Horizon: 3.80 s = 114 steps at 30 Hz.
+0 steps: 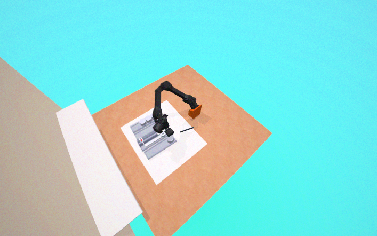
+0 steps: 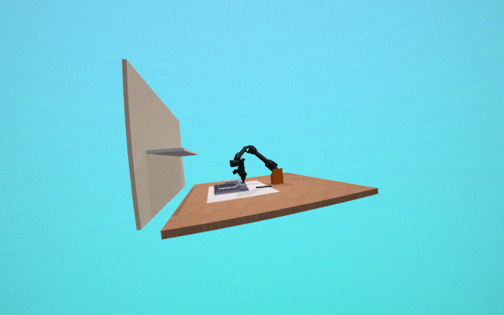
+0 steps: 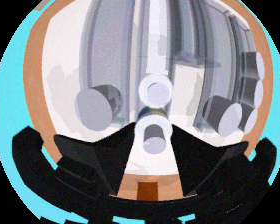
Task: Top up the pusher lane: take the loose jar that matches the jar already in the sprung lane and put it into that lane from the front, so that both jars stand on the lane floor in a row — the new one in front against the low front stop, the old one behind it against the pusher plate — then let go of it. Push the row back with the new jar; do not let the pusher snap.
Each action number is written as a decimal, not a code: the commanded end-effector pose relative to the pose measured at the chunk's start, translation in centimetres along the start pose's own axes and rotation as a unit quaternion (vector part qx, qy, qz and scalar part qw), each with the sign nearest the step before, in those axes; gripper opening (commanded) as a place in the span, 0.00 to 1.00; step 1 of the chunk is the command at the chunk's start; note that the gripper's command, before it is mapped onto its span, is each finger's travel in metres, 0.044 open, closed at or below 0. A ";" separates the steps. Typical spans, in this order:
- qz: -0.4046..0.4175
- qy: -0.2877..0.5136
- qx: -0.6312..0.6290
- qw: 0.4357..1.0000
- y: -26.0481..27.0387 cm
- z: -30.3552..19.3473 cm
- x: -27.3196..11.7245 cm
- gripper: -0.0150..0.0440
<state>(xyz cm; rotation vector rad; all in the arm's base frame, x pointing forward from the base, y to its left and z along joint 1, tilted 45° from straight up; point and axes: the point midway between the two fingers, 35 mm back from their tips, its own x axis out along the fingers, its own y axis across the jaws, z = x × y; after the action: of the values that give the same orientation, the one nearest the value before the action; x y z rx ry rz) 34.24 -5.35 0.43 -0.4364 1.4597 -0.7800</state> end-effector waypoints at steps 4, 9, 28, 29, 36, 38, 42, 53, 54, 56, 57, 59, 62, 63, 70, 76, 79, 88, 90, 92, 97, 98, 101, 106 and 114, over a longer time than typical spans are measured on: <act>-0.003 -0.010 0.007 1.000 -0.1 0.6 -0.1 0.25; -0.003 -0.010 0.007 1.000 -0.1 0.6 -0.1 0.25; -0.003 -0.010 0.007 1.000 -0.1 0.7 -0.1 0.25; -0.003 -0.010 0.007 1.000 -0.1 0.7 -0.1 0.25; -0.003 -0.010 0.007 1.000 -0.1 0.8 -0.1 0.25; -0.003 -0.010 0.007 1.000 -0.1 0.9 -0.1 0.25; -0.003 -0.010 0.007 1.000 -0.1 0.9 -0.1 0.25; -0.003 -0.010 0.007 1.000 -0.1 0.9 0.2 0.25; -0.003 -0.010 0.007 1.000 -0.1 0.9 0.3 0.25; -0.003 -0.010 0.007 1.000 -0.1 0.9 0.3 0.25; -0.003 -0.010 0.007 1.000 -0.1 0.9 0.4 0.25; -0.003 -0.010 0.007 1.000 -0.1 0.9 0.5 0.25; -0.003 -0.010 0.007 1.000 -0.1 0.9 0.6 0.25; -0.003 -0.010 0.007 1.000 -0.1 0.9 0.6 0.25; -0.003 -0.010 0.007 1.000 -0.1 0.9 0.9 0.25; -0.003 -0.010 0.007 1.000 -0.1 0.9 1.1 0.25; -0.003 -0.010 0.007 1.000 -0.1 0.9 1.2 0.25; -0.003 -0.010 0.007 1.000 -0.1 0.8 1.5 0.25; -0.003 -0.010 0.007 1.000 -0.1 0.8 1.6 0.25; -0.003 -0.010 0.007 1.000 -0.1 0.8 1.7 0.25; -0.003 -0.010 0.007 1.000 -0.2 0.8 1.8 0.25; -0.003 -0.010 0.007 1.000 -0.2 0.8 1.9 0.25; -0.003 -0.010 0.007 1.000 -0.2 0.7 2.0 0.25; -0.003 -0.010 0.007 1.000 -0.2 0.7 2.1 0.25; -0.003 -0.010 0.007 1.000 -0.2 0.7 2.4 0.25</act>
<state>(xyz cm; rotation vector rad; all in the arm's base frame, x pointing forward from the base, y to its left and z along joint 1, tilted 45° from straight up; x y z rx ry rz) 34.37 -6.97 -1.16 -0.4369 1.4515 -0.7792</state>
